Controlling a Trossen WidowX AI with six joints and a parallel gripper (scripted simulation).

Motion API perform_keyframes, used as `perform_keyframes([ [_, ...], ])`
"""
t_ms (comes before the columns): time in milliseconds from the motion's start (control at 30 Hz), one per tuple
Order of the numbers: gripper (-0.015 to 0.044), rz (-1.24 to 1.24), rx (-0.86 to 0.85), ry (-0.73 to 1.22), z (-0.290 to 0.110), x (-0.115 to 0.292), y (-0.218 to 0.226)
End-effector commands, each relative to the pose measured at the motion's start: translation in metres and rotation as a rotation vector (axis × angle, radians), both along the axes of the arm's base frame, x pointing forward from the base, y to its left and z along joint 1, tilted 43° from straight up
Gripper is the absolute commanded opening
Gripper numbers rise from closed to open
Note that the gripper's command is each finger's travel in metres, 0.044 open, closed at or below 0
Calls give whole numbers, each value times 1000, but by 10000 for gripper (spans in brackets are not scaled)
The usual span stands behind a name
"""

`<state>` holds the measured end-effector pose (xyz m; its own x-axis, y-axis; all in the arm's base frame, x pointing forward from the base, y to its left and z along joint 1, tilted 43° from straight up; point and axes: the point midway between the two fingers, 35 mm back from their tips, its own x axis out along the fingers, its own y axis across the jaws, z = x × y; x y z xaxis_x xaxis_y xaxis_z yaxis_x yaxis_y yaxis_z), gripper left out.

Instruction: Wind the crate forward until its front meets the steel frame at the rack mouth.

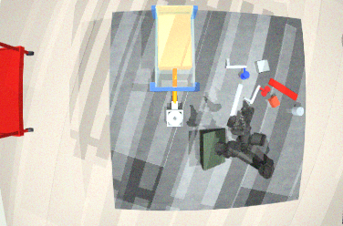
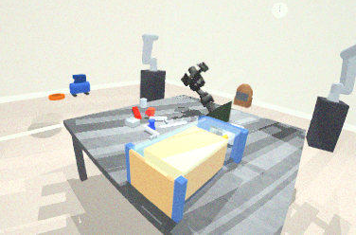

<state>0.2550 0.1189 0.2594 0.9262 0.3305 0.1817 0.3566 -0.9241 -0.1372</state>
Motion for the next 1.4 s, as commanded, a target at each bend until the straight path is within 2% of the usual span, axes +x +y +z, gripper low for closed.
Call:
perform_keyframes([
  [0, 426, -10, -4, 10, -1, 2, -1],
  [100, 440, -157, -63, 153, -11, 34, -25],
  [233, 440, -411, -148, 402, -30, 71, -79],
  [467, 440, -686, -226, 687, -50, 87, -151],
  [767, 440, -973, -295, 1028, -65, 71, -236],
  [1133, 440, -1254, -357, 1479, -66, 15, -325],
  [1200, 440, -1281, -363, 1537, -65, 7, -335],
  [1367, 440, -1283, -364, 1541, -65, 6, -336],
])
